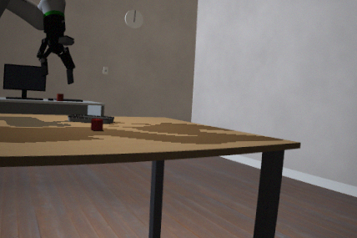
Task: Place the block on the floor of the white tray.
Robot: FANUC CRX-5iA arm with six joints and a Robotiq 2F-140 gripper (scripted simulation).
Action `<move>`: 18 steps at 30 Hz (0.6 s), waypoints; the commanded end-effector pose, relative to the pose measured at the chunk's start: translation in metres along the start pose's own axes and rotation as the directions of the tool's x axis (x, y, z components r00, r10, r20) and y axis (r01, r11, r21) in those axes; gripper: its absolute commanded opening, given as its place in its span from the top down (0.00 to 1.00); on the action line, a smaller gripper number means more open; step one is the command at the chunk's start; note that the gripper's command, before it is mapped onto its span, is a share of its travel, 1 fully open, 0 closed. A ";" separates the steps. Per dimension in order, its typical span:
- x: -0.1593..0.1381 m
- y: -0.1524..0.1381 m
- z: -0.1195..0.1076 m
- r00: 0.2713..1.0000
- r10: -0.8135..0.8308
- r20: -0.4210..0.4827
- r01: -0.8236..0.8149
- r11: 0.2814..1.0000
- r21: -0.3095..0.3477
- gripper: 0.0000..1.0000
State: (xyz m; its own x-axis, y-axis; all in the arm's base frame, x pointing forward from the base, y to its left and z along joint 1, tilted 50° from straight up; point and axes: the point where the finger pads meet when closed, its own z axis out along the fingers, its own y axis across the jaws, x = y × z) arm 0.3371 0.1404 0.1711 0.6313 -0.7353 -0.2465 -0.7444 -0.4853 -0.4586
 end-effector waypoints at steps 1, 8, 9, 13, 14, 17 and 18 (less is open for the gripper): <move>0.000 0.000 -0.001 1.000 0.000 -0.001 0.000 1.000 0.001 0.00; 0.000 0.000 -0.001 1.000 0.000 -0.001 0.000 1.000 0.001 0.00; 0.000 0.000 -0.001 1.000 0.000 -0.001 0.000 1.000 0.001 0.00; 0.000 0.000 -0.001 1.000 0.000 -0.001 0.000 1.000 0.001 0.00; 0.000 0.000 -0.001 1.000 0.000 -0.001 0.000 1.000 0.001 0.00; 0.000 0.000 -0.001 1.000 0.000 -0.001 0.000 1.000 0.001 0.00; 0.001 0.000 -0.001 1.000 0.000 -0.001 0.000 1.000 0.001 0.63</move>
State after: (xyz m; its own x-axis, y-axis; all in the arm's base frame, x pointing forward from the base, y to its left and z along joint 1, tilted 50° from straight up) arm 0.3372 0.1404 0.1711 0.6313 -0.7353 -0.2465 -0.7444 -0.4853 -0.4587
